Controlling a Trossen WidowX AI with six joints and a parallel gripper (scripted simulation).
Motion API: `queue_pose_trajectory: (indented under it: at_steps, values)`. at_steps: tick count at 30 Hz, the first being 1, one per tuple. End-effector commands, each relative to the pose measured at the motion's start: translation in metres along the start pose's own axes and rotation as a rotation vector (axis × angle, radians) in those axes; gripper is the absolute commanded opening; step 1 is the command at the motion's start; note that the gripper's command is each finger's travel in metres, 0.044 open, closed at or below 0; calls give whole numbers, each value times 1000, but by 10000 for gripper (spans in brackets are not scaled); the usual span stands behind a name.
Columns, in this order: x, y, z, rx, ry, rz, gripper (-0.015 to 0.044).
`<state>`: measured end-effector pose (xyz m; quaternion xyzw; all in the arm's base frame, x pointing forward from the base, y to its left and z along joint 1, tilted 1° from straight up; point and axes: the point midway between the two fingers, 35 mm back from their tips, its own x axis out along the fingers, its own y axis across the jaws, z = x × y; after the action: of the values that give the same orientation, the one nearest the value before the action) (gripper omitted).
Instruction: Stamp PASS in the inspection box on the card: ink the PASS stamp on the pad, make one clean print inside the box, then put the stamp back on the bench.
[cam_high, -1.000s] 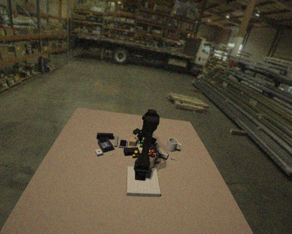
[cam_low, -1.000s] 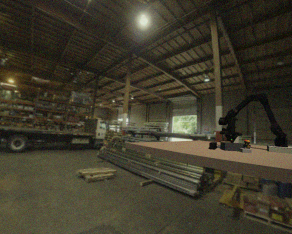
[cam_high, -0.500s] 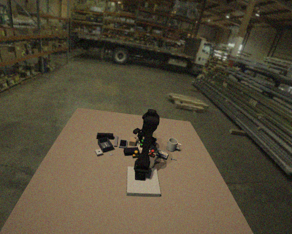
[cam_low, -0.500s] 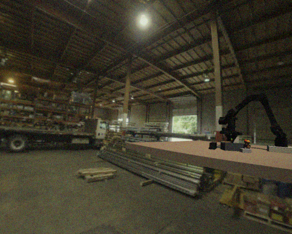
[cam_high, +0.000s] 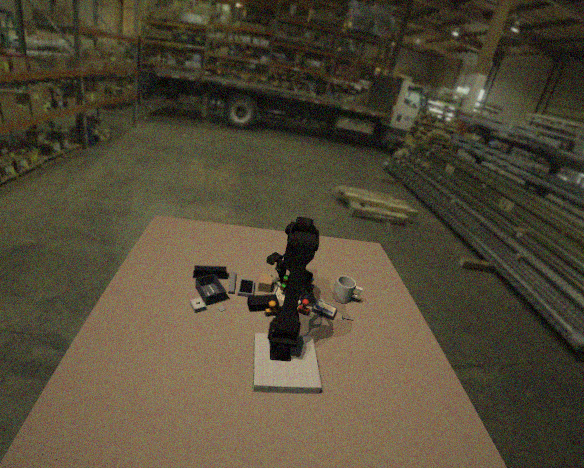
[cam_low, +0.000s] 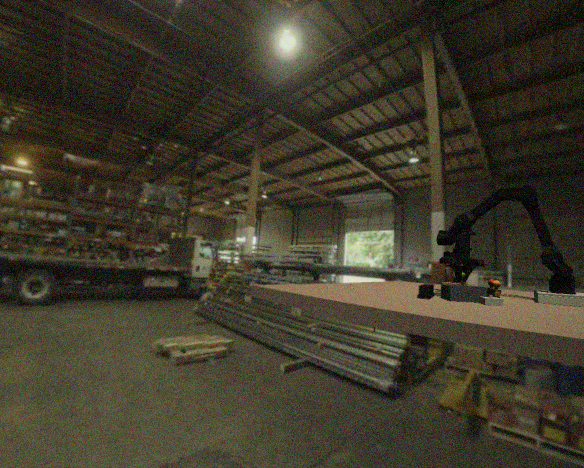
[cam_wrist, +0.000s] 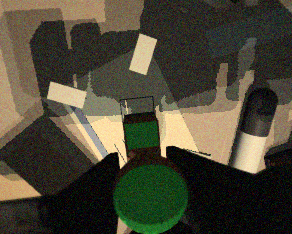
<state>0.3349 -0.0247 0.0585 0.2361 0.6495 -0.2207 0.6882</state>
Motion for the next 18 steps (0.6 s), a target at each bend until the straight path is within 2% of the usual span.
queue_pose_trajectory:
  at_steps: [1,18]
  values:
    - [-10,0,1,6,-11,4,0]
    - [-37,1,1,6,-11,4,0]
